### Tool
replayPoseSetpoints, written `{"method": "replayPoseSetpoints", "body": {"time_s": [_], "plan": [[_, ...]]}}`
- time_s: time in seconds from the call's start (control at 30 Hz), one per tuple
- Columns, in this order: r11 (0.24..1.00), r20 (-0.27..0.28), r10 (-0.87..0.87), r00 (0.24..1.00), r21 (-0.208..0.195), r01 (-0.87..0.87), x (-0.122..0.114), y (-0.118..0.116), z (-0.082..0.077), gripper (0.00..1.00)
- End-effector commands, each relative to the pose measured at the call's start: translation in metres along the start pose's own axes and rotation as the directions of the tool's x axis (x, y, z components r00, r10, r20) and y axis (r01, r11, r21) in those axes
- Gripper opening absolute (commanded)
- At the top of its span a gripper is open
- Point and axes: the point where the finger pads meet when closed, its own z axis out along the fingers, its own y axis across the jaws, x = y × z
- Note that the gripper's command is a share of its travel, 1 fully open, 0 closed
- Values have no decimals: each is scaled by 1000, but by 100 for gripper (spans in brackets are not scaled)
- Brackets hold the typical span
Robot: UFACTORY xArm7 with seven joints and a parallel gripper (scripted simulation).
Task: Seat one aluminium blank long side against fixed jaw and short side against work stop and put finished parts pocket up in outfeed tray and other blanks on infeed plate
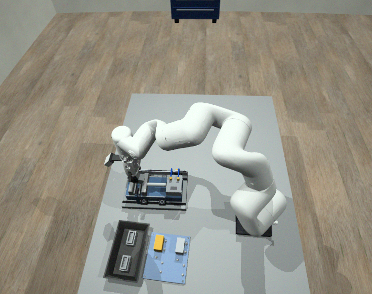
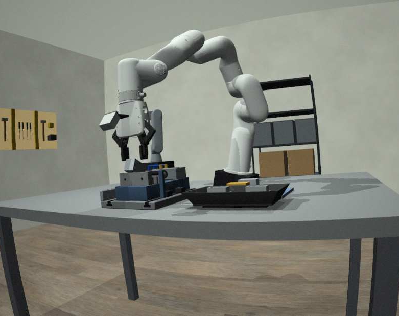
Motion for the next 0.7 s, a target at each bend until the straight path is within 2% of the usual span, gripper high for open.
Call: {"method": "replayPoseSetpoints", "body": {"time_s": [0.0,0.67], "plan": [[1000,-5,0,1000,-2,0,1,1,-2,69],[1000,-5,0,1000,-2,0,1,1,0,69]]}}
